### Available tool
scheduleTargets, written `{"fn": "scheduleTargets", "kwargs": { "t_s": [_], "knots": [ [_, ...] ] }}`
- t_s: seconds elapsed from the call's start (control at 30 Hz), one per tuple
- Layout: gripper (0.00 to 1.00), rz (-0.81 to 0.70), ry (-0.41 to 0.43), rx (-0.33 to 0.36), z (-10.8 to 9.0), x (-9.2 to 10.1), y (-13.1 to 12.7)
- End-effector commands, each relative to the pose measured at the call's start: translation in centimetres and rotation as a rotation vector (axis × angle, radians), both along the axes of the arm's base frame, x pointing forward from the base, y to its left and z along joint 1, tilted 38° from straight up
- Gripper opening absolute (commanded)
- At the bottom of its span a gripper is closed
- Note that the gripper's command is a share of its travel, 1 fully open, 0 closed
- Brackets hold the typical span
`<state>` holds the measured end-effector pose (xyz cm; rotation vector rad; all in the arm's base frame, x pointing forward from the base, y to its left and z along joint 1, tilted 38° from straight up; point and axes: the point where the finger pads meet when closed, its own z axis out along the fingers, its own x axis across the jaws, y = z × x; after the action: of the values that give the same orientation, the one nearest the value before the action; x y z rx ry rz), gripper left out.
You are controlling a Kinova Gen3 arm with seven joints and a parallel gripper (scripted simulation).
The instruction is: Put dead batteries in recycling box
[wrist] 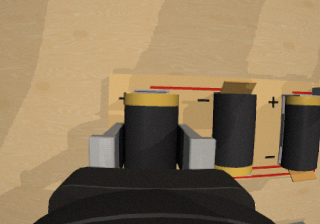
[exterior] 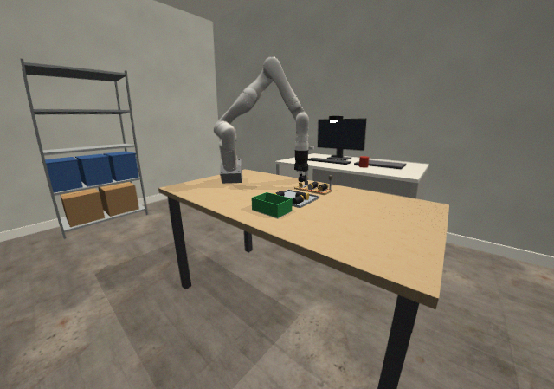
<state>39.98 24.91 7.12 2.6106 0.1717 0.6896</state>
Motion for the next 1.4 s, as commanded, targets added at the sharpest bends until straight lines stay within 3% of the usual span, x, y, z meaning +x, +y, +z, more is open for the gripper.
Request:
{"fn": "scheduleTargets", "kwargs": {
  "t_s": [0.0,0.53,1.37],
  "knots": [
    [0.57,0.001,0.000,0.001,0.0,0.0,0.1],
    [0.57,0.001,0.000,0.001,-0.1,0.1,0.0],
    [0.57,0.001,0.000,0.001,-2.4,1.5,-1.1]
  ]
}}
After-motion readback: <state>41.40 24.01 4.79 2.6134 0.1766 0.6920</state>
